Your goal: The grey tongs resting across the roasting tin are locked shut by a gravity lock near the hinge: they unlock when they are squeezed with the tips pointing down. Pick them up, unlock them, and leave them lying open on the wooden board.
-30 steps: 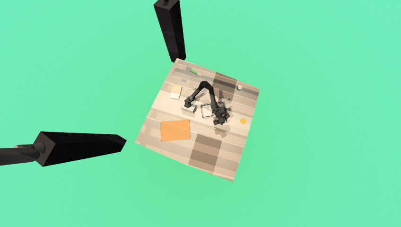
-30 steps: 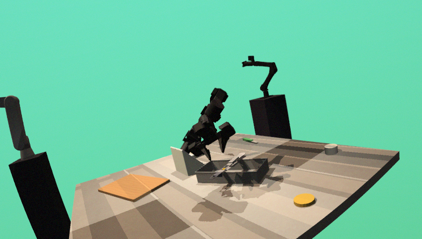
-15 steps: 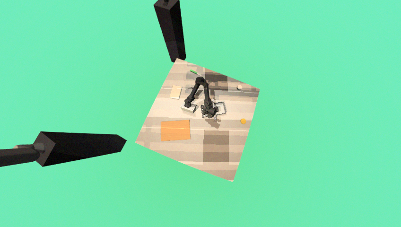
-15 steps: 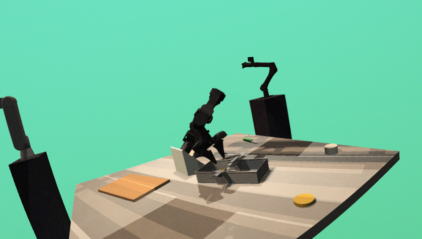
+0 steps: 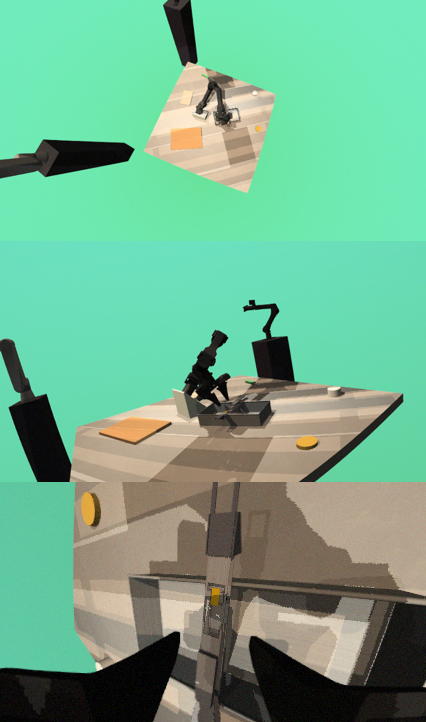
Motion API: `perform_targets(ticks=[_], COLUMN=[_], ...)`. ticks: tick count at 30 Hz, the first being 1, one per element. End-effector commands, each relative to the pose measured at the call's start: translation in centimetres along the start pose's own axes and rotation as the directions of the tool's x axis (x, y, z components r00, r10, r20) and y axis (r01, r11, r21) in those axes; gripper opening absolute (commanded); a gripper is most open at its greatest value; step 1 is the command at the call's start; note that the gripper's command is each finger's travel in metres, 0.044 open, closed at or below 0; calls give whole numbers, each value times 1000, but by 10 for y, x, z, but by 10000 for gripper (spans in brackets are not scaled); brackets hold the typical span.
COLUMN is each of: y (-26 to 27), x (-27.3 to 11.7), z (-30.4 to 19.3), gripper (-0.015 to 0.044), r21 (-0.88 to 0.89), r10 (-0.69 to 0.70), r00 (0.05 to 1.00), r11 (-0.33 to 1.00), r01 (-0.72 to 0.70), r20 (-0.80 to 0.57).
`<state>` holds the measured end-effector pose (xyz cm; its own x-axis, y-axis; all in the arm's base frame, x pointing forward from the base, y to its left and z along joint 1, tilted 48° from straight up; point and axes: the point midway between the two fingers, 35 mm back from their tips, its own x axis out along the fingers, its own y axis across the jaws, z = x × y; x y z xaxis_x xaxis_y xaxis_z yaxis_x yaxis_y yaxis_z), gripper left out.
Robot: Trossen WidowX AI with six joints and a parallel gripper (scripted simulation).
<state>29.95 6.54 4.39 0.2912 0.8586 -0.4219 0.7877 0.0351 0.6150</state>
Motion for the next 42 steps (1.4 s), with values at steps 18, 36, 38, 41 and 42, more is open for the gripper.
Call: perform_targets(ticks=[18,36,38,41,42], y=[-1,0,0,1,1], x=[34,63,66,71,72], z=[5,2,1,0,-1], gripper=[260,260,260,260,260], r21=[3,4,5,5,6], r10=[-11,-3,-1,2,3], r00=[1000,1000,1000,1000,1000], r11=[1000,1000,1000,1000,1000], r01=[11,3,1,-2,-3], r20=[8,3,1,-1,-2])
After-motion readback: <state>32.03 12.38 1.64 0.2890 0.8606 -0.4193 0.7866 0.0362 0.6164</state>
